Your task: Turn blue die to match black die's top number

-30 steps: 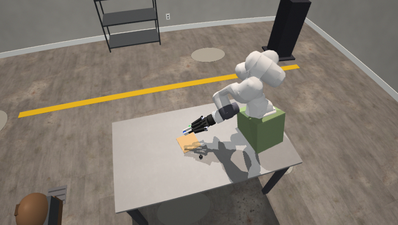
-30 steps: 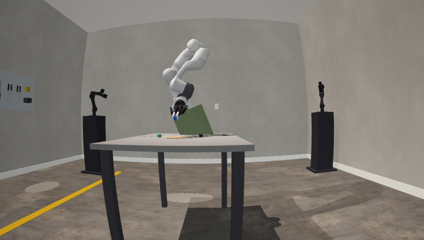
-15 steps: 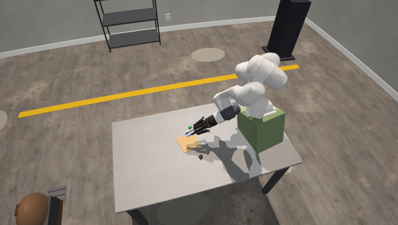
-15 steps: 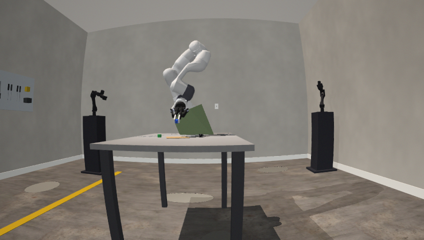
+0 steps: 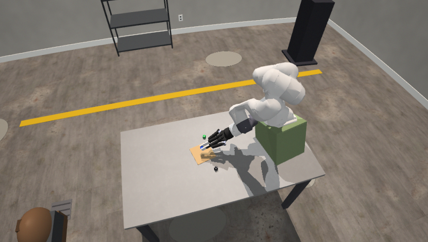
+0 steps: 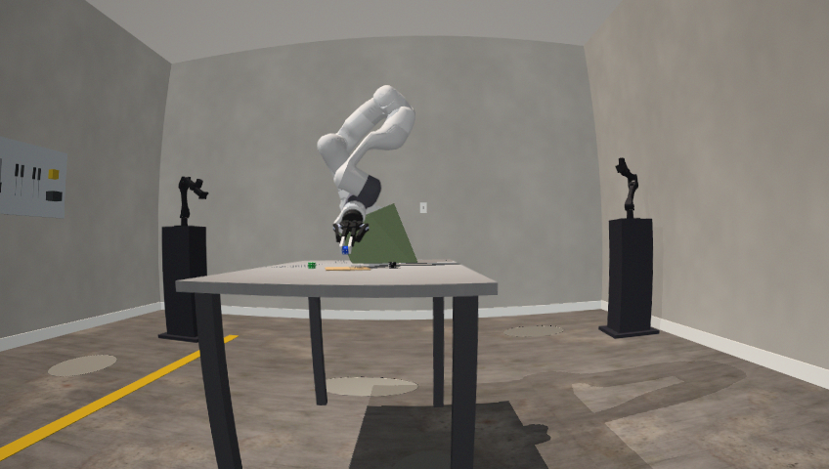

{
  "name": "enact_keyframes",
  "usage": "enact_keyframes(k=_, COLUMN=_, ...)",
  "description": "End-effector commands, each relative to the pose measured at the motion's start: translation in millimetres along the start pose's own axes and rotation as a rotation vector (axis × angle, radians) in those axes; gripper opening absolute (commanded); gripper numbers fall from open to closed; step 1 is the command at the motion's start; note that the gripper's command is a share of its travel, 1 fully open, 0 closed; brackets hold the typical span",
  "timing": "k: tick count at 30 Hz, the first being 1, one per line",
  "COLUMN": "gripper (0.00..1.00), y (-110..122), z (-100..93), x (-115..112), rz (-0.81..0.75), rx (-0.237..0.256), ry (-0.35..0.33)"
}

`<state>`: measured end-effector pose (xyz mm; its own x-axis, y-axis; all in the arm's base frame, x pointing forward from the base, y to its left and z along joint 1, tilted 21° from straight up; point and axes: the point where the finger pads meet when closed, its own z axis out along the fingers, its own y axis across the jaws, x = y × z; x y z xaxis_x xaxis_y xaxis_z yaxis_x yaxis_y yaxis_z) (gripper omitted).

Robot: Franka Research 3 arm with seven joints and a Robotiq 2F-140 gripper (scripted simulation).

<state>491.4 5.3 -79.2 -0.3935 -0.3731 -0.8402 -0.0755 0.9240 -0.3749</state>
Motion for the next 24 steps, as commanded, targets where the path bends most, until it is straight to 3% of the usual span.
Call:
enact_keyframes(k=1, gripper=0.09, y=2, z=4.8, x=3, rz=0.016, rx=-0.003, ry=-0.012)
enact_keyframes(k=10, gripper=0.09, y=2, z=16.8, x=25, rz=0.016, rx=-0.003, ry=-0.012)
enact_keyframes(k=24, gripper=0.09, y=2, z=18.2, x=27, rz=0.016, rx=-0.003, ry=-0.012)
